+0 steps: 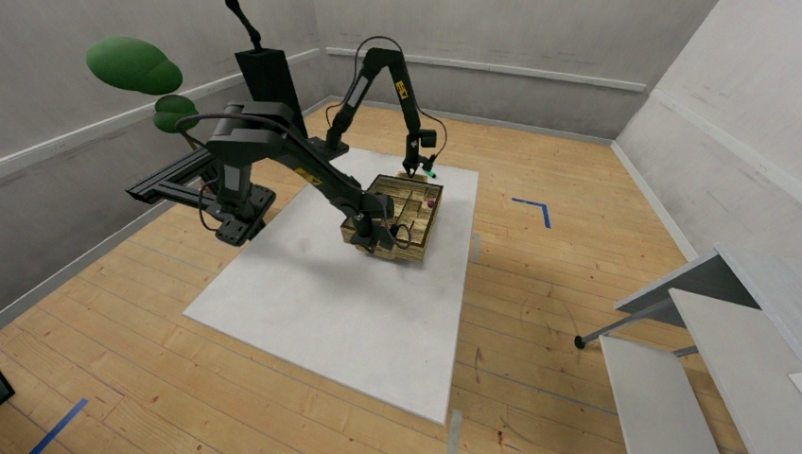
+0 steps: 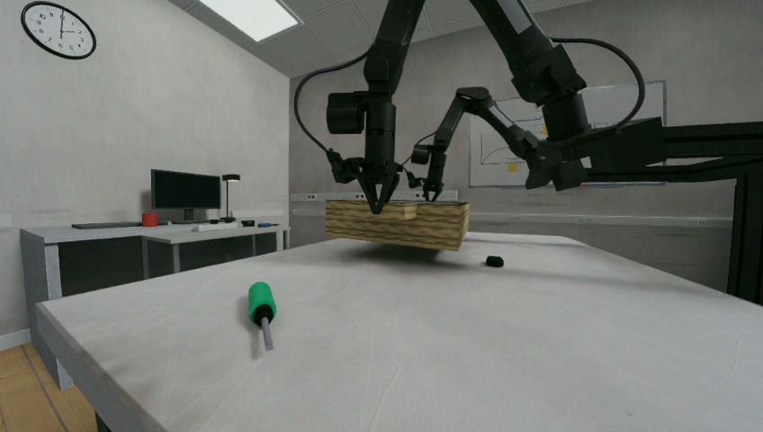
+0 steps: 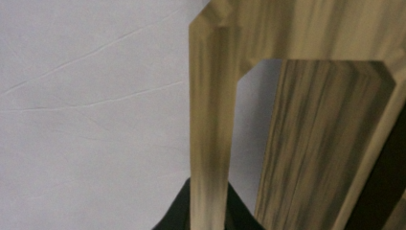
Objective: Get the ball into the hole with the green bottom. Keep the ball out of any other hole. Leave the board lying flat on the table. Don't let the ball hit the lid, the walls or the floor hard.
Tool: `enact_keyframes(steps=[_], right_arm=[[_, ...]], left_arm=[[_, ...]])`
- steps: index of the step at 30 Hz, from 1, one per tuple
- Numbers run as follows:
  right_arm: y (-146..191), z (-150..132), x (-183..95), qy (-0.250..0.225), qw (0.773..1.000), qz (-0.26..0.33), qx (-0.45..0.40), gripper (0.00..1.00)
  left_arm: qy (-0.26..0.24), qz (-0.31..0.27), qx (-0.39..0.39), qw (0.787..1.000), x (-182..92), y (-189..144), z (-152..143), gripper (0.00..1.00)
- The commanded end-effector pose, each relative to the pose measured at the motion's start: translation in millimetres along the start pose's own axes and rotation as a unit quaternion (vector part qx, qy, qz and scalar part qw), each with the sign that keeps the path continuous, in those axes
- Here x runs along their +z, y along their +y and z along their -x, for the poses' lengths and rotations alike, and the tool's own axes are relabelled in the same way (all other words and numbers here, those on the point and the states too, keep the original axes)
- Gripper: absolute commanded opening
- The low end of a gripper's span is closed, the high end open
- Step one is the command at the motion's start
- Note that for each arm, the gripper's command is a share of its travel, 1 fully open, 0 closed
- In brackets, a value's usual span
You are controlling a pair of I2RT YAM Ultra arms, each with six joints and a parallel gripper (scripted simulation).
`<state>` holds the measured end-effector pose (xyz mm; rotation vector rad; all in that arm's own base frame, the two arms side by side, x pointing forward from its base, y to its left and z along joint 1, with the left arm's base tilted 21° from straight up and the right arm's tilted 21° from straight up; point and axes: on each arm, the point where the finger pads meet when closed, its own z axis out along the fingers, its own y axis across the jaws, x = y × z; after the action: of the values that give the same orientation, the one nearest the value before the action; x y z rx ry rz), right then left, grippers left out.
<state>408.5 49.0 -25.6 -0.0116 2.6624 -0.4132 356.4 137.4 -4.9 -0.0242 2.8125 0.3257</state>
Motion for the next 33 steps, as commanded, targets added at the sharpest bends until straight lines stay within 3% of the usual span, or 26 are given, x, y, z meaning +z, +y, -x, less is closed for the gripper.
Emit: enact_keyframes(steps=[1,3,5,6,8,9,10,12,13,17,18,19,24,26,31,33], right_arm=[[5,34,-18,-0.071,0.997,0.031,0.004,0.00],[6,46,-21,-0.071,0.997,0.040,0.008,0.00],[6,43,-18,-0.047,0.998,0.046,0.004,0.00],[10,26,-1,-0.017,0.999,0.045,-0.006,0.00],[9,32,-3,-0.017,0.998,0.053,-0.002,0.00],[-1,29,-13,-0.005,1.000,0.013,0.007,0.00],[4,44,-16,-0.034,0.999,0.026,0.007,0.00],[4,44,-16,-0.034,0.999,0.026,0.007,0.00],[-1,34,-19,-0.008,1.000,0.006,0.009,0.00],[-1,35,-28,0.004,1.000,-0.006,0.009,0.00],[3,50,-29,-0.040,0.999,-0.002,0.020,0.00],[11,39,-18,-0.041,0.999,0.029,0.001,0.00],[7,37,-11,-0.058,0.997,0.048,0.006,0.00],[0,40,-20,-0.063,0.998,0.010,0.009,0.00],[1,46,-27,-0.066,0.998,0.001,0.020,0.00],[0,31,-28,-0.032,0.999,-0.010,0.009,0.00]], left_arm=[[-0.056,0.021,0.000,0.998,-25,-2,25,0.00],[-0.037,0.023,0.000,0.999,-32,-2,25,0.00],[-0.017,0.030,0.000,0.999,-37,-2,22,0.00],[-0.013,0.034,0.000,0.999,-39,-2,23,0.00],[-0.009,0.040,0.000,0.999,-44,-2,27,0.00],[-0.018,0.004,0.016,1.000,-40,-9,33,0.00],[-0.035,0.015,0.012,0.999,-41,-5,42,0.00],[-0.035,0.015,0.012,0.999,-41,-5,42,0.00],[0.004,-0.005,0.012,1.000,-24,-6,26,0.00],[0.010,-0.017,0.012,1.000,-20,-4,28,0.00],[-0.042,-0.008,0.011,0.999,-22,2,43,0.00],[-0.024,0.013,0.007,1.000,-23,-3,28,0.00],[-0.044,0.035,-0.001,0.998,-34,-2,28,0.00],[-0.069,0.002,0.018,0.997,-32,-8,40,0.00],[-0.076,-0.002,0.009,0.997,-32,3,45,0.00],[-0.031,-0.019,0.012,0.999,-13,-3,28,0.00]])
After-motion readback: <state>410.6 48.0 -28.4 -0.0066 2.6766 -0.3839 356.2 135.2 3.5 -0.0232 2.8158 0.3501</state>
